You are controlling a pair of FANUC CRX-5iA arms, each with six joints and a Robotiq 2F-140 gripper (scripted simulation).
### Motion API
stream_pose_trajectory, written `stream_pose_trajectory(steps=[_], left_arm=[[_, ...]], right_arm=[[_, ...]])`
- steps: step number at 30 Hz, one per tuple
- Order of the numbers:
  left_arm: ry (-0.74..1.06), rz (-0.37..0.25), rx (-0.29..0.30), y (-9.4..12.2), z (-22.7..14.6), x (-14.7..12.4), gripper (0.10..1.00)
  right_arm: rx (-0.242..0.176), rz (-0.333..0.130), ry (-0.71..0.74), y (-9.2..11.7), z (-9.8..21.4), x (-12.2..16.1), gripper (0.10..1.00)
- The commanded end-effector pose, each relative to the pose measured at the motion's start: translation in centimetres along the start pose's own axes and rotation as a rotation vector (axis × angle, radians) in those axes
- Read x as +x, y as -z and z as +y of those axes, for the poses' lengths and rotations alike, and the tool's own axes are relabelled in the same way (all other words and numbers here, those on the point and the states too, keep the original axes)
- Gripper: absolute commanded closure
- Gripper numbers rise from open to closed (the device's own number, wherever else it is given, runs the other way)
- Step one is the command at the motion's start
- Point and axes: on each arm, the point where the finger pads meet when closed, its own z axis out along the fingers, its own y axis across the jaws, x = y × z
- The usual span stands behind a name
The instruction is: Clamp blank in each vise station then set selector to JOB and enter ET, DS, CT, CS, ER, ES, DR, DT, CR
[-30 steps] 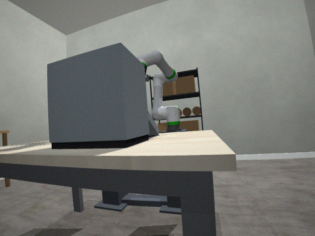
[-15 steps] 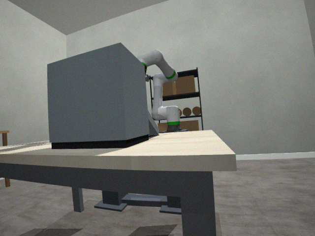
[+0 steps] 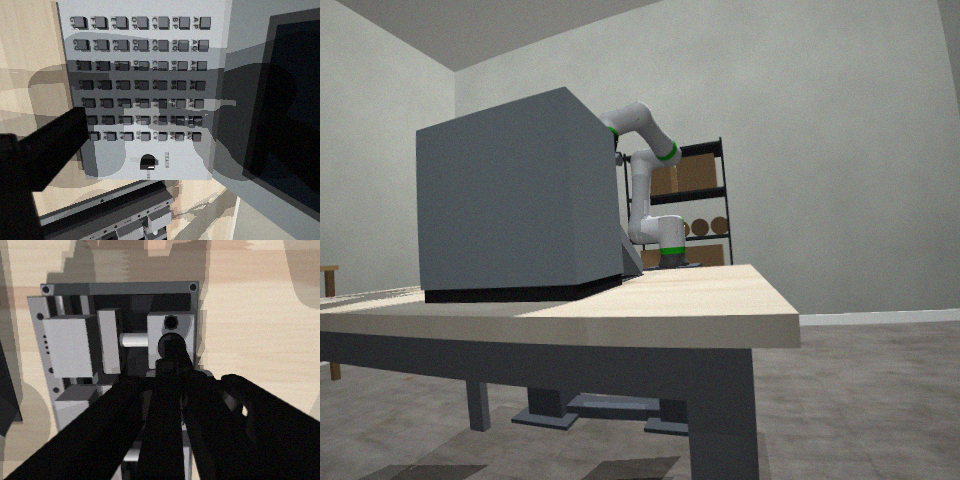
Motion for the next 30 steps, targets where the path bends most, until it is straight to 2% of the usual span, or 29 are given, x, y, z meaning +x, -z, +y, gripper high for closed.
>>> stream_pose_trajectory(steps=[1, 21, 30], left_arm=[[0.0, -0.001, -0.002, 0.1, 0.1, 0.0, 0.098], [0.0, -0.001, -0.002, 0.1, 0.1, 0.0, 0.098], [0.0, -0.001, -0.002, 0.1, 0.1, 0.0, 0.098]], right_arm=[[0.0, 0.002, 0.0, -0.6, 0.0, 0.1, 0.999], [0.0, 0.002, 0.0, -1.3, 0.0, 0.1, 0.999], [0.0, 0.002, 0.0, -2.5, 0.0, 0.1, 0.999]])
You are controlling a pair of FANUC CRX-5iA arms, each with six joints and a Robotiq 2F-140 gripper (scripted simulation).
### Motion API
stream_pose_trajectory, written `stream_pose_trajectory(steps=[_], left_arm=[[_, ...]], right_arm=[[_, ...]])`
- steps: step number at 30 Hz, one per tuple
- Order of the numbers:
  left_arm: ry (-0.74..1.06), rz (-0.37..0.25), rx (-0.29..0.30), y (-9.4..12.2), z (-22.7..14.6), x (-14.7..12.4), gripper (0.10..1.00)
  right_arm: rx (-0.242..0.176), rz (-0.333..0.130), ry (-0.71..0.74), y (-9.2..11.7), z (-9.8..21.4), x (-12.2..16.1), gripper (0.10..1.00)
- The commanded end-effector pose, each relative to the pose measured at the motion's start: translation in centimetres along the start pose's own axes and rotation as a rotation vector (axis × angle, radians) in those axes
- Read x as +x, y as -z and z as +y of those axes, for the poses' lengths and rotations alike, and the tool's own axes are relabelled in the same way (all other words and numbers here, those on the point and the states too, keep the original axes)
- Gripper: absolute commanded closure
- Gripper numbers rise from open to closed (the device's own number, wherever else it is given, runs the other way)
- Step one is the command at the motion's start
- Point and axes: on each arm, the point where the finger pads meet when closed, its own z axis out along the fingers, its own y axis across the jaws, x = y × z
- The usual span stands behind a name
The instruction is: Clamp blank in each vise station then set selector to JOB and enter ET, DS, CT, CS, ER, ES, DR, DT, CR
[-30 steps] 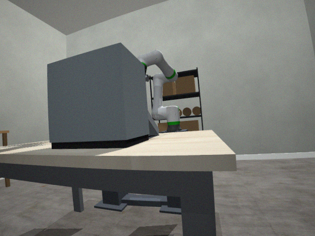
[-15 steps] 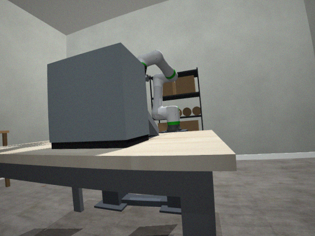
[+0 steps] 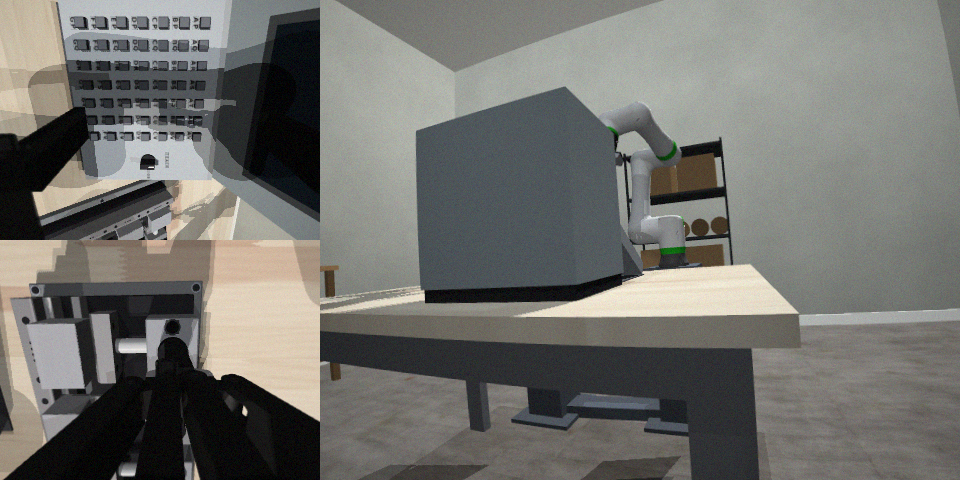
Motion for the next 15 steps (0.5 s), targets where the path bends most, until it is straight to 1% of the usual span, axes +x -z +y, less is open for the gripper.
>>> stream_pose_trajectory(steps=[1, 9, 11, 13, 15], left_arm=[[0.0, -0.001, -0.002, 0.1, 0.1, 0.0, 0.098], [0.0, -0.001, -0.002, 0.1, 0.1, 0.0, 0.098], [0.0, -0.001, -0.002, 0.1, 0.1, 0.0, 0.098], [0.0, -0.001, -0.002, 0.1, 0.1, 0.0, 0.098], [0.0, -0.001, -0.002, 0.1, 0.1, 0.0, 0.098]], right_arm=[[0.0, 0.002, 0.0, -0.2, 0.0, 0.0, 0.999], [0.0, 0.002, 0.0, -0.2, 0.0, 0.0, 0.999], [0.0, 0.002, 0.0, 0.1, 0.0, 0.0, 0.999], [0.0, 0.002, 0.0, 1.6, 0.0, 0.0, 0.999], [0.0, 0.002, 0.0, 4.2, 0.0, 0.0, 0.999]])
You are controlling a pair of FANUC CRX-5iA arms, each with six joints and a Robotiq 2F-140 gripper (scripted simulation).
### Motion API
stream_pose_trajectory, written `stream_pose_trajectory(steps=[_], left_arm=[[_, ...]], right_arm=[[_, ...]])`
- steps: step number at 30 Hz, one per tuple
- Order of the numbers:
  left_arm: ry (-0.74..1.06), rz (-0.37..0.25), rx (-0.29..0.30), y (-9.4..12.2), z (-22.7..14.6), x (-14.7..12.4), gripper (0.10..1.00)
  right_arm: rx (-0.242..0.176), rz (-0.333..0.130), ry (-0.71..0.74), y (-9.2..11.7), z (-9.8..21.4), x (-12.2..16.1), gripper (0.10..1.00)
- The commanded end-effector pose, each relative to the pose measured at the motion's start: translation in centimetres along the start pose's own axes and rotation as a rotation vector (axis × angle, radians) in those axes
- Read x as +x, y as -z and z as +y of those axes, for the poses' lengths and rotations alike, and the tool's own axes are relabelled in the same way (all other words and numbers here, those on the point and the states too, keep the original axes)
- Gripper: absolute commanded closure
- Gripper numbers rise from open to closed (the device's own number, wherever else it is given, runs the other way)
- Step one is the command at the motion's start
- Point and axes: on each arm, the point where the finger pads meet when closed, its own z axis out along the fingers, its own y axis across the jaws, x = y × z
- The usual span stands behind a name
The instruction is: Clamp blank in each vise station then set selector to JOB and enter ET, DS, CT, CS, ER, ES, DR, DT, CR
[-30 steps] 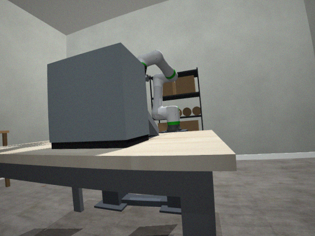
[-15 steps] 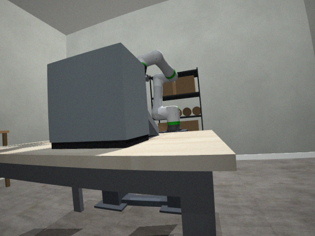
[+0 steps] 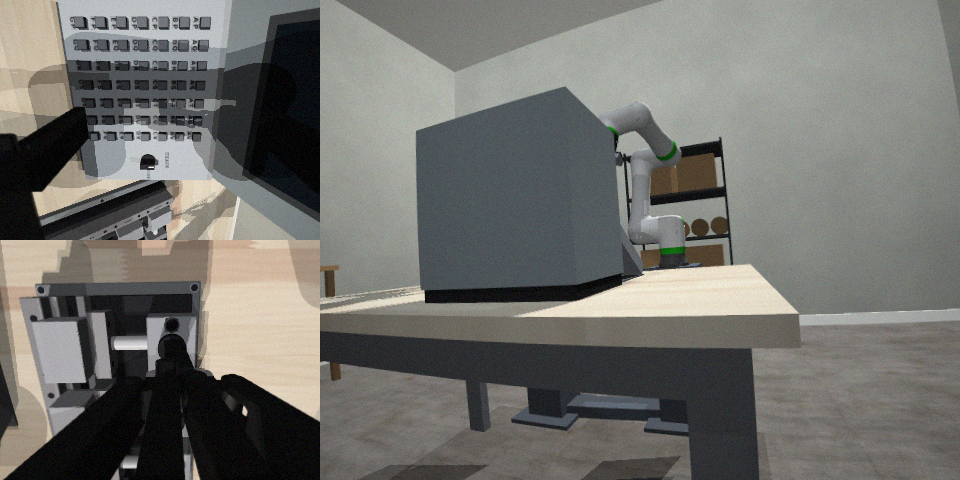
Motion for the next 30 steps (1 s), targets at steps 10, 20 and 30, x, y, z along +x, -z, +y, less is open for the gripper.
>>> stream_pose_trajectory(steps=[10, 20, 30], left_arm=[[0.0, -0.001, -0.002, 0.1, 0.1, 0.0, 0.098], [0.0, -0.001, -0.002, 0.1, 0.1, 0.0, 0.098], [0.0, -0.001, -0.002, 0.1, 0.1, 0.0, 0.098]], right_arm=[[0.0, 0.002, 0.0, 10.9, 0.0, 0.0, 0.999], [0.0, 0.002, 0.005, 10.9, 0.0, 0.0, 0.999], [0.0, 0.002, 0.054, 11.4, -0.1, -0.4, 0.999]])
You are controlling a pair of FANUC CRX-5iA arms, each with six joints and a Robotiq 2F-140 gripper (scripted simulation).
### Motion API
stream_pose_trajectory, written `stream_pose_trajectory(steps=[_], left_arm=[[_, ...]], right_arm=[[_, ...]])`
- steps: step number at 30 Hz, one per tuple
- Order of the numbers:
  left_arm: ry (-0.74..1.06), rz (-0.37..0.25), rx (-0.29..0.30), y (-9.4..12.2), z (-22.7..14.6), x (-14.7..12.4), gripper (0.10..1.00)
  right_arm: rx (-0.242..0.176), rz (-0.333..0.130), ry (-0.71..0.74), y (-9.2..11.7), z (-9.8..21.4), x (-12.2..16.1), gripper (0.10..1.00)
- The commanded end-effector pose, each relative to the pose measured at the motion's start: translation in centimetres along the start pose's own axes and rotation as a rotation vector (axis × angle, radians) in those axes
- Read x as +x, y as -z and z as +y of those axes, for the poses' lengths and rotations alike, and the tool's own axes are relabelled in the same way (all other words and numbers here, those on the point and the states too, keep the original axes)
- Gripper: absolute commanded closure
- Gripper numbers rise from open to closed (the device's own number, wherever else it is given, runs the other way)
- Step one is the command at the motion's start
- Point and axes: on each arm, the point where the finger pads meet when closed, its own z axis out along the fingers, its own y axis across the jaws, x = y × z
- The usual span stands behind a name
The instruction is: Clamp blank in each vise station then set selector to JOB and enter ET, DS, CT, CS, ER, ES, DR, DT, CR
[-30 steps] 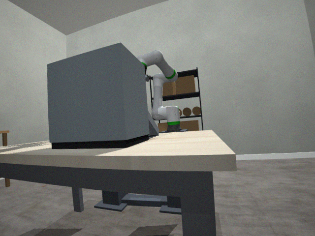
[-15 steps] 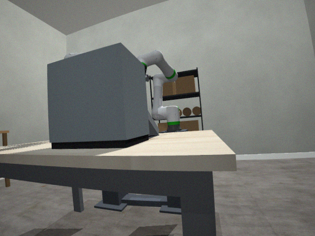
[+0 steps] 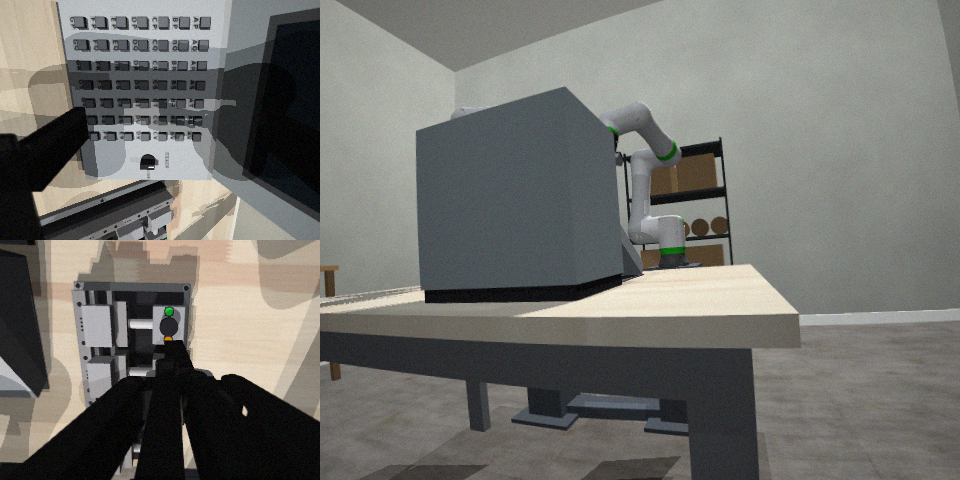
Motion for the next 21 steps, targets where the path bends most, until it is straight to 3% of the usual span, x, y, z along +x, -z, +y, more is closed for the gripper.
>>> stream_pose_trajectory(steps=[1, 14, 21], left_arm=[[0.0, -0.001, -0.002, 0.1, 0.1, 0.0, 0.098], [0.0, -0.001, -0.002, 0.1, 0.1, 0.0, 0.098], [0.0, -0.001, -0.002, 0.1, 0.1, 0.0, 0.098]], right_arm=[[0.0, 0.002, 0.029, 0.3, 0.0, -0.2, 0.999], [0.0, 0.002, 0.232, 2.1, -0.3, -1.7, 0.999], [0.0, 0.002, 0.431, 3.8, -0.5, -3.2, 0.999]])
